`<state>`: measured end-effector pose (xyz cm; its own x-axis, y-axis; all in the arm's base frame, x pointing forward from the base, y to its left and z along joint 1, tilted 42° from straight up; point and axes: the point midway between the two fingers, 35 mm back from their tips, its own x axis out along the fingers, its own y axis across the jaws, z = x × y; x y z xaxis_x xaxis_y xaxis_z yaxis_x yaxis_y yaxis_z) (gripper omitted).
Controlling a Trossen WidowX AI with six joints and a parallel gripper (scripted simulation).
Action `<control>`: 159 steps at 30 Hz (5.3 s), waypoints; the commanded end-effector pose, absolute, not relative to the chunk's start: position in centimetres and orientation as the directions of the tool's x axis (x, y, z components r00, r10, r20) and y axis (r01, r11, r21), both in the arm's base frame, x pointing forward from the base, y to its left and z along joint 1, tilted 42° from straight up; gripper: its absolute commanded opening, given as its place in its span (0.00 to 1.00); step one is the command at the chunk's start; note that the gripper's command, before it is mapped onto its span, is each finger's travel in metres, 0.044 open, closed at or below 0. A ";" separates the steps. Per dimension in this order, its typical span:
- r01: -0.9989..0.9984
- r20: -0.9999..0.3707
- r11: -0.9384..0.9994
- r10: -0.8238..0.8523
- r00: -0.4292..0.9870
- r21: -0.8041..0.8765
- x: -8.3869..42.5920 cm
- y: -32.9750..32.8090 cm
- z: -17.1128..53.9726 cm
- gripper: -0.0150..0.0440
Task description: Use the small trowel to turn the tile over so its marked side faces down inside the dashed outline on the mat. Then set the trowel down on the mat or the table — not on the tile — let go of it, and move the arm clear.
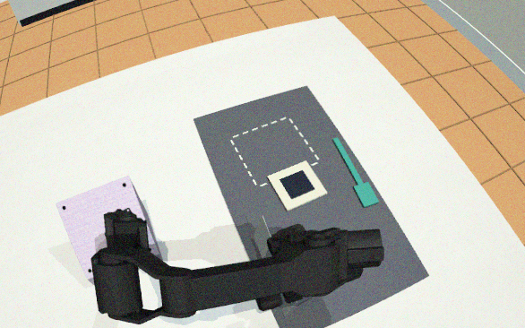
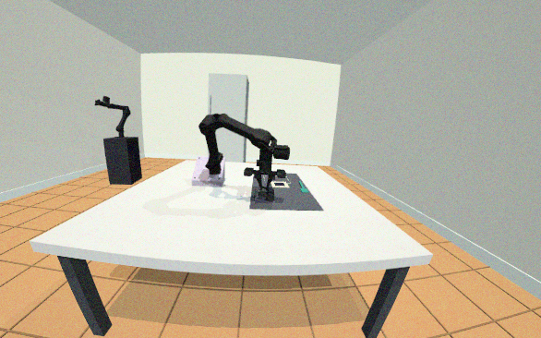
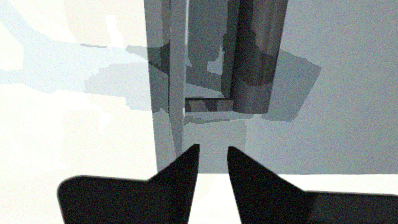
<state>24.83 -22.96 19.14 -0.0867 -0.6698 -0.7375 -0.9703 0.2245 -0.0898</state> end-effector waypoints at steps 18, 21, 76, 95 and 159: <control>-0.971 -0.741 0.224 -0.665 -0.091 -0.082 22.2 -22.4 18.7 0.42; -0.971 -0.741 0.224 -0.665 -0.091 -0.082 21.8 -22.4 18.7 0.42; -0.971 -0.740 0.225 -0.666 -0.090 -0.085 20.0 -21.6 19.4 0.42; -0.971 -0.743 0.222 -0.664 -0.088 -0.083 25.4 -21.6 20.1 0.42; -0.972 -0.745 0.218 -0.662 -0.084 -0.085 25.3 -21.5 20.1 0.25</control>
